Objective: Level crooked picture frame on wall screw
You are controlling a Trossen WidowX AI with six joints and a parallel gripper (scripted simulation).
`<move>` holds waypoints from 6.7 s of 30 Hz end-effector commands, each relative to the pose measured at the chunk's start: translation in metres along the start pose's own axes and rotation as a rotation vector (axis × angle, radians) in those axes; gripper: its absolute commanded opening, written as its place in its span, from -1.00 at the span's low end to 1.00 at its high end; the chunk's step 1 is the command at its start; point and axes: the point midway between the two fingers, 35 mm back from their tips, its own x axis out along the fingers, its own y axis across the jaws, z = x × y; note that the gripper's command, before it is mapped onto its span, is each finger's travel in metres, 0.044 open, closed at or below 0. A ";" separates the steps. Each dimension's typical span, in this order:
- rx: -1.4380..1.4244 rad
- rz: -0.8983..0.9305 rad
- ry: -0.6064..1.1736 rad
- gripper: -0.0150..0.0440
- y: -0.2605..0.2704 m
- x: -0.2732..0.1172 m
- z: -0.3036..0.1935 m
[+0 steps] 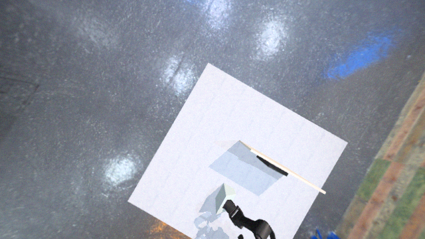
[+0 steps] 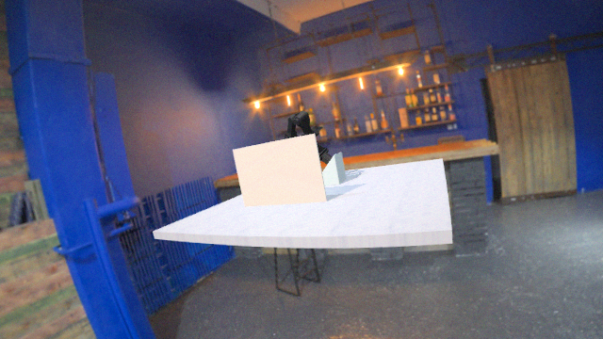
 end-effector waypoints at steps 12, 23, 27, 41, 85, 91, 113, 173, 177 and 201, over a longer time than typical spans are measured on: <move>0.567 -0.315 -0.613 0.39 -0.065 -0.064 0.089; 0.906 -0.229 -1.517 0.39 -0.070 -0.198 0.148; 0.895 -0.053 -1.851 0.39 -0.047 -0.251 0.153; 0.163 1.064 -2.472 0.39 0.111 -0.360 0.094; -0.800 1.815 -1.908 0.39 0.232 -0.313 0.002; -0.800 1.815 -1.908 0.39 0.232 -0.313 0.002; -0.800 1.815 -1.908 0.39 0.232 -0.313 0.002; -0.774 1.797 -1.893 0.39 0.221 -0.336 0.055; -0.774 1.797 -1.893 0.39 0.221 -0.336 0.055; -0.804 1.818 -1.913 0.39 0.273 -0.397 0.048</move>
